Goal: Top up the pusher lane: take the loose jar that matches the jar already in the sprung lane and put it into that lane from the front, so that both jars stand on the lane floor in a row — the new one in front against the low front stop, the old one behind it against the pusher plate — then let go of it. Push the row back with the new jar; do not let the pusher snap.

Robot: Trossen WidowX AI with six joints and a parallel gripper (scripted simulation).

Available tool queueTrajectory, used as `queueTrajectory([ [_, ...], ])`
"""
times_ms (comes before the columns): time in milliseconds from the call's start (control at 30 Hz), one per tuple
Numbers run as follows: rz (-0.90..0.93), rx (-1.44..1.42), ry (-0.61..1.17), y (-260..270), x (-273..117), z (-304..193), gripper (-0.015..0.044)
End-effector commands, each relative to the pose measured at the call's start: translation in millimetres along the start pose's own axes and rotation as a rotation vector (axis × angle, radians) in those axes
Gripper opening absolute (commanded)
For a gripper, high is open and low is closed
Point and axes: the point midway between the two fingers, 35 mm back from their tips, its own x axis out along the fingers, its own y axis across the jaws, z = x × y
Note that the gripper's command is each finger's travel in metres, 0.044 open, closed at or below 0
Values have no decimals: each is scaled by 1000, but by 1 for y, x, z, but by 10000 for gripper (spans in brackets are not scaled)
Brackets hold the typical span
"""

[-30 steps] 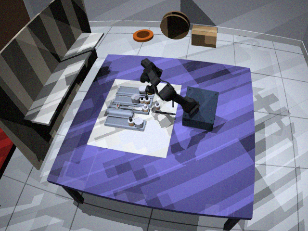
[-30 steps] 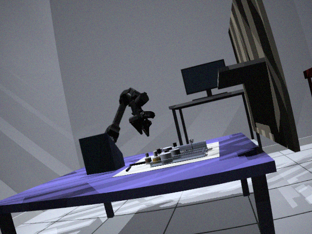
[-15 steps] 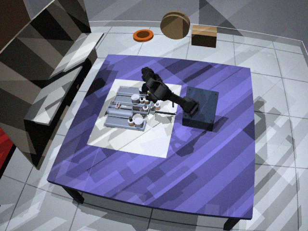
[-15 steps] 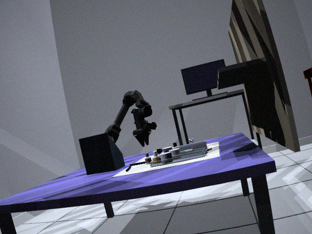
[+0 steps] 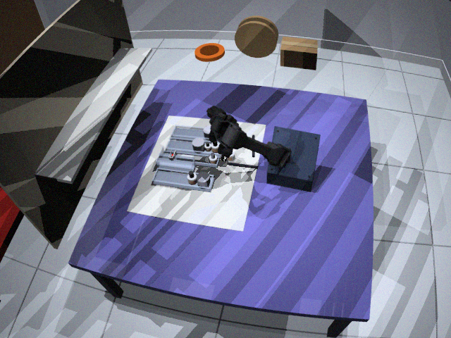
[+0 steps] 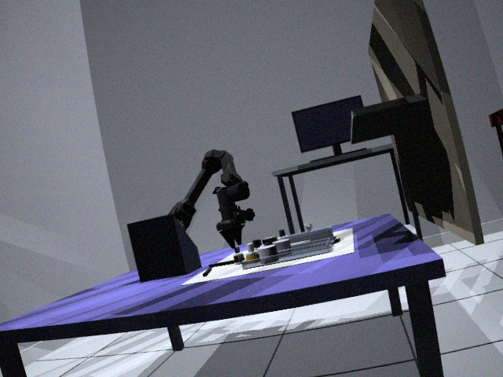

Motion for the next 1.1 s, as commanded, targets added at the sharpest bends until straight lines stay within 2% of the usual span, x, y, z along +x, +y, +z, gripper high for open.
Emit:
queueTrajectory([
  [0, 6, 9, 4, 0, 7, -2, 440],
  [733, 8, 9, 4, 1, 39, -2, 440],
  [1067, 8, 9, 4, 1, 39, -2, 177],
])
